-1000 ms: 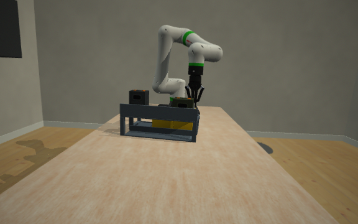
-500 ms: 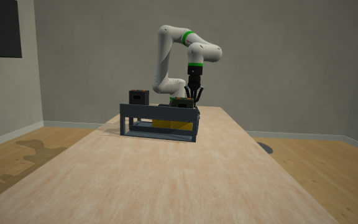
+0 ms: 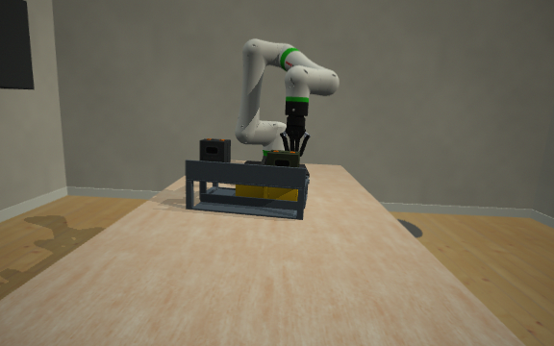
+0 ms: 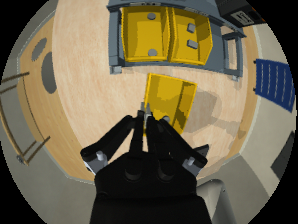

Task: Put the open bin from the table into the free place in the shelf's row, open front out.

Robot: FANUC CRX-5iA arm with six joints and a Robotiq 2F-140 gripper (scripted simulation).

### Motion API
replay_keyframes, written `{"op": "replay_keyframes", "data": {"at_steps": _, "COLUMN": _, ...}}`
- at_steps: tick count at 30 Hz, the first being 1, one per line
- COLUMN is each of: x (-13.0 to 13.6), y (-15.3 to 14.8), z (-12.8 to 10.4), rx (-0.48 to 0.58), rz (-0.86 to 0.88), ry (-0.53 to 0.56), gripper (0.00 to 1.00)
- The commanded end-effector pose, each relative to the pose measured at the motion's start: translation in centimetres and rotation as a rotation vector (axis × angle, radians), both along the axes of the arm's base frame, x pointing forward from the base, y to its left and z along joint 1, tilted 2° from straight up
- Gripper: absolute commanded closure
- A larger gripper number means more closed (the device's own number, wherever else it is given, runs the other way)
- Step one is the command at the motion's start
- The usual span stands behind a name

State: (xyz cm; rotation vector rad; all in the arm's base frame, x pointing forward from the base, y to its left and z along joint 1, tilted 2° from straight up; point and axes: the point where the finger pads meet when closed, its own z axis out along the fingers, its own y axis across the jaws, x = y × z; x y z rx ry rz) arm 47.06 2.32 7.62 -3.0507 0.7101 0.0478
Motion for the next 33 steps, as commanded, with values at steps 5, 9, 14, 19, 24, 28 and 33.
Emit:
{"op": "replay_keyframes", "data": {"at_steps": 5, "x": -0.8, "y": -1.7, "z": 0.0, "rx": 0.001, "rz": 0.019, "ry": -0.001, "gripper": 1.0}}
{"op": "replay_keyframes", "data": {"at_steps": 9, "x": -1.3, "y": -2.9, "z": 0.0, "rx": 0.001, "rz": 0.031, "ry": -0.001, "gripper": 1.0}}
{"op": "replay_keyframes", "data": {"at_steps": 14, "x": -1.8, "y": -3.9, "z": -0.1, "rx": 0.001, "rz": 0.041, "ry": -0.001, "gripper": 1.0}}
{"op": "replay_keyframes", "data": {"at_steps": 19, "x": -2.5, "y": -5.5, "z": -0.1, "rx": 0.002, "rz": 0.059, "ry": -0.001, "gripper": 1.0}}
{"op": "replay_keyframes", "data": {"at_steps": 24, "x": -3.3, "y": -7.2, "z": -0.1, "rx": 0.002, "rz": 0.077, "ry": -0.002, "gripper": 1.0}}
{"op": "replay_keyframes", "data": {"at_steps": 28, "x": -3.7, "y": -7.9, "z": -0.2, "rx": 0.002, "rz": 0.084, "ry": -0.002, "gripper": 1.0}}
{"op": "replay_keyframes", "data": {"at_steps": 33, "x": -4.4, "y": -9.6, "z": -0.2, "rx": 0.003, "rz": 0.101, "ry": -0.002, "gripper": 1.0}}
